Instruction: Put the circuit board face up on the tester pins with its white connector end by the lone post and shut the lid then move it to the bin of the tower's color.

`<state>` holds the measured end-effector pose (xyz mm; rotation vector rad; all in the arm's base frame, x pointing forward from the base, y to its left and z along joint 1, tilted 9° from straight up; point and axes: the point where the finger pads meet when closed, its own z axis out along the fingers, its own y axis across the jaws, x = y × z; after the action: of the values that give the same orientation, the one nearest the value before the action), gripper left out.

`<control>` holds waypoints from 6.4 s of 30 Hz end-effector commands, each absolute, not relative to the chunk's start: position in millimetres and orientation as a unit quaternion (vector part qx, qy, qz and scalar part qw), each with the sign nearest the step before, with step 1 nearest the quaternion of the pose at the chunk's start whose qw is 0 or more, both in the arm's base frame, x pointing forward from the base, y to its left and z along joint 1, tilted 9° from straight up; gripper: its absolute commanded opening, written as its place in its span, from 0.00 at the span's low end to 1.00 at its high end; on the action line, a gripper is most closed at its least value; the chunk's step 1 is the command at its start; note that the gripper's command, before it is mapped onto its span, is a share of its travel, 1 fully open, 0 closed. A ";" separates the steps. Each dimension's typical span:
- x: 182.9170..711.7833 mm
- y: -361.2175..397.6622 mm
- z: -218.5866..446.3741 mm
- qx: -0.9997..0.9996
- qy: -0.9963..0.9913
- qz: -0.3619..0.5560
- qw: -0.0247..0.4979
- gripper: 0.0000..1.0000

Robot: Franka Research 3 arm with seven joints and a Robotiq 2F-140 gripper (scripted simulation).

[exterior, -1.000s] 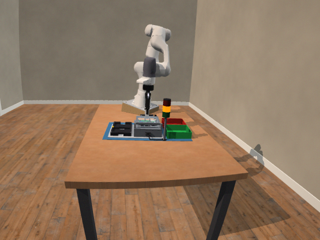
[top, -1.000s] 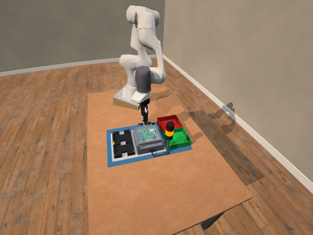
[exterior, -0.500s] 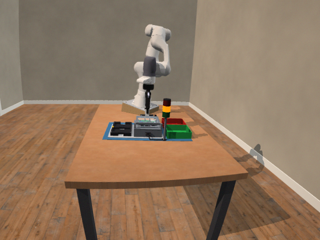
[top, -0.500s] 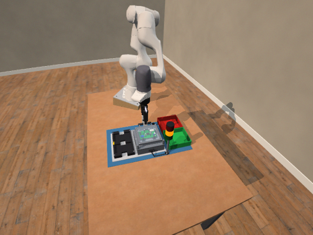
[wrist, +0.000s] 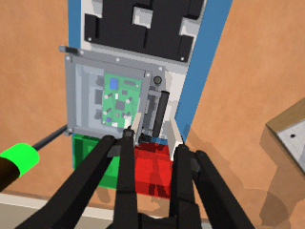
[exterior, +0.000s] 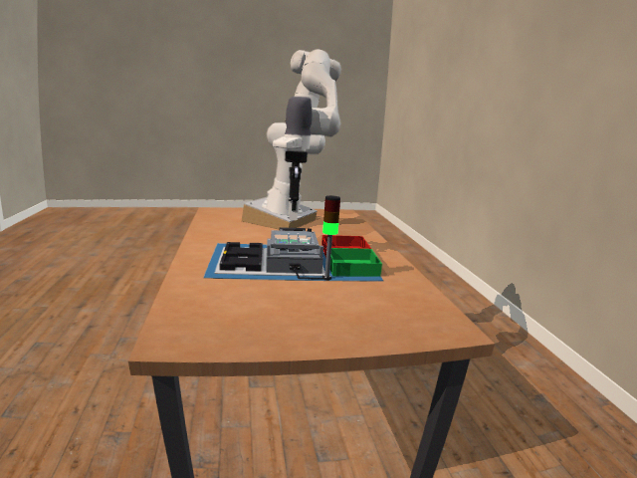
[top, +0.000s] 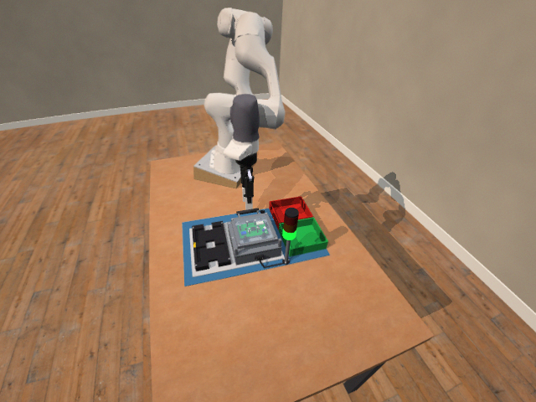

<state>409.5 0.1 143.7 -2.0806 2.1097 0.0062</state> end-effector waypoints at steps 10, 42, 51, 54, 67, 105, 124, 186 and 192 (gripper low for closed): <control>396.8 -4.0 182.5 -0.698 0.711 0.015 0.081 0.30; 396.5 -4.4 185.6 -0.698 0.711 0.015 0.081 1.00; 396.5 -4.4 185.6 -0.698 0.711 0.015 0.081 1.00; 396.5 -4.4 185.6 -0.698 0.711 0.015 0.081 0.00; 396.5 -4.4 185.6 -0.698 0.711 0.015 0.081 0.00; 396.0 -5.1 190.9 -0.698 0.711 0.015 0.081 0.00; 395.3 -5.9 199.0 -0.698 0.711 0.015 0.081 0.00; 407.7 76.5 140.4 -0.698 0.711 0.015 0.081 0.00; 407.7 76.5 140.4 -0.698 0.711 0.015 0.081 0.00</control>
<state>407.1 75.5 140.8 -2.0907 2.1278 0.0453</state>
